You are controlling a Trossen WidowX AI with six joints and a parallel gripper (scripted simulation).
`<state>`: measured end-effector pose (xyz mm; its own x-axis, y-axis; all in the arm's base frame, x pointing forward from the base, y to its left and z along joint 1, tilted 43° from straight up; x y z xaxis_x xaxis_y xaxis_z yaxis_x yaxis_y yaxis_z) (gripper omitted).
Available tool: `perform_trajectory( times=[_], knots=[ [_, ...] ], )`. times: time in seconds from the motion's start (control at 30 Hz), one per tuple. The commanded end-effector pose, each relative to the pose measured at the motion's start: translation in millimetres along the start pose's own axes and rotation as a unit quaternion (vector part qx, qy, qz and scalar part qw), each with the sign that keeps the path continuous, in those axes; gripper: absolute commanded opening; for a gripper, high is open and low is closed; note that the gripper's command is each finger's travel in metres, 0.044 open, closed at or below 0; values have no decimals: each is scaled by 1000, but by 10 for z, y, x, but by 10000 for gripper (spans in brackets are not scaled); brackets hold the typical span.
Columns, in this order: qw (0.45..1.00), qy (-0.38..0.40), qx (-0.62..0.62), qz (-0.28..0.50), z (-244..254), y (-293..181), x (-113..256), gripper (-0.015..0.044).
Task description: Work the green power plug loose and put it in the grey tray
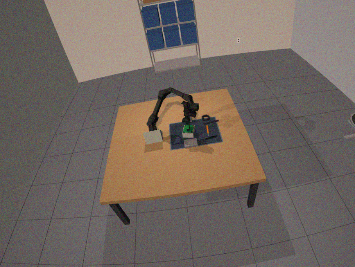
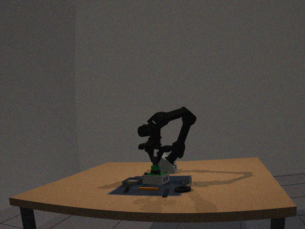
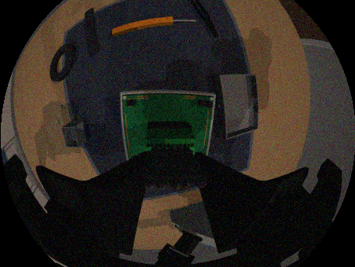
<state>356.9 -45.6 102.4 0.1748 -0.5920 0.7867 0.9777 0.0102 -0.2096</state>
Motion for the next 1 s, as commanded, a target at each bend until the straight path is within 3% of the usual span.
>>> perform_trajectory(
  times=[0.0,0.33,0.77,0.97],
  knots=[
    [1000,0,-4,-21,-33,-56,195,0],
    [993,116,-2,-22,-394,-60,162,0],
    [1000,-18,-4,-21,19,-57,235,0],
    [1000,11,-4,-21,-70,-58,243,0]
  ],
)
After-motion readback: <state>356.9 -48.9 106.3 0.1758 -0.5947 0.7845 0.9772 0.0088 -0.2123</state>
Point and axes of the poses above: the point midway between the two fingers, 35 mm back from their tips, its own x axis back along the fingers, its own z axis across the jaws, y = z × x, the point moved 7 cm from there along x, back along the fingers
